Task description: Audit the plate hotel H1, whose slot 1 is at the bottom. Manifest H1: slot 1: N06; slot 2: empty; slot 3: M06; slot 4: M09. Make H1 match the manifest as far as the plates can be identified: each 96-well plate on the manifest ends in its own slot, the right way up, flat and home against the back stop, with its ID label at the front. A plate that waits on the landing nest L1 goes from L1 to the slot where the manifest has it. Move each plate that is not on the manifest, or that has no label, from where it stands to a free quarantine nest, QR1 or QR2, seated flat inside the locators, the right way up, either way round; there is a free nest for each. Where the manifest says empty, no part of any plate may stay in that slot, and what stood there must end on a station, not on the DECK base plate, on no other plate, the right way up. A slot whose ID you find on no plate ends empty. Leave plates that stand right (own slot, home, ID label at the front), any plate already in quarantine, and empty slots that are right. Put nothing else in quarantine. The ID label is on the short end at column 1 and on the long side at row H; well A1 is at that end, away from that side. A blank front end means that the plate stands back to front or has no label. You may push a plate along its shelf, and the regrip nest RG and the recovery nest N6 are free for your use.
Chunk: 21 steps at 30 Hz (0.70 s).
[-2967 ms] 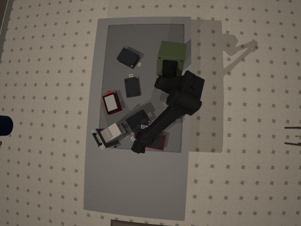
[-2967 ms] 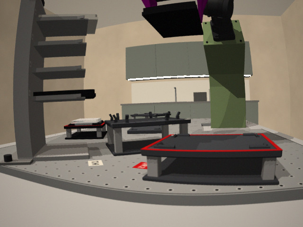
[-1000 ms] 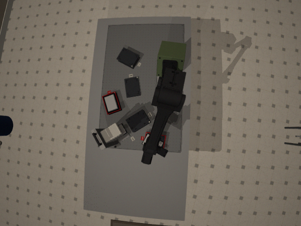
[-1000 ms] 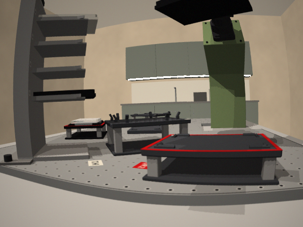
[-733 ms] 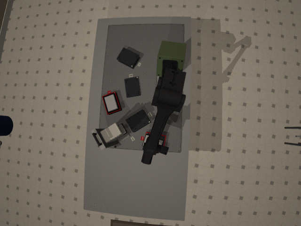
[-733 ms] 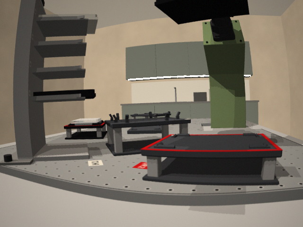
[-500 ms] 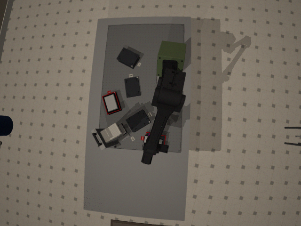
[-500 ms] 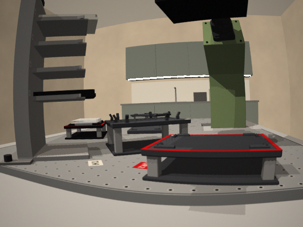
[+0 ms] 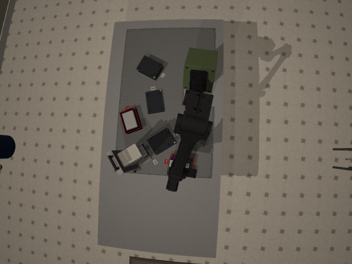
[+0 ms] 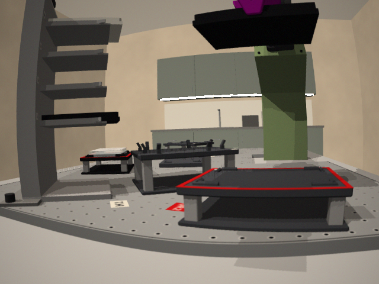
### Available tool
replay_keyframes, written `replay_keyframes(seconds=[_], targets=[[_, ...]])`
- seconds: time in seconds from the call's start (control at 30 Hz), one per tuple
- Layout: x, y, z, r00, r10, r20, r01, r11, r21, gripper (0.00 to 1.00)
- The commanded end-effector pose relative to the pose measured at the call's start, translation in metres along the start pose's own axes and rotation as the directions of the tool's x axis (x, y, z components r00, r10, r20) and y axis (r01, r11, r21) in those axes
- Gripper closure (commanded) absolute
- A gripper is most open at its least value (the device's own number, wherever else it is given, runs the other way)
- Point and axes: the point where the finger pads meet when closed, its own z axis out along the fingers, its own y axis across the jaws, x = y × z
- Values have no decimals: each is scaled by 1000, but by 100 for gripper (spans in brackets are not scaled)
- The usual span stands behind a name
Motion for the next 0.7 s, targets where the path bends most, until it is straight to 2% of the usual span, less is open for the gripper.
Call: replay_keyframes(seconds=[0.0,0.53,0.67], targets=[[-5,2,10,1000,-3,11,3,1000,-3,14],[-6,8,50,1000,5,12,-5,1000,-4,14],[-4,8,55,1000,5,9,-5,1000,-5,14]])
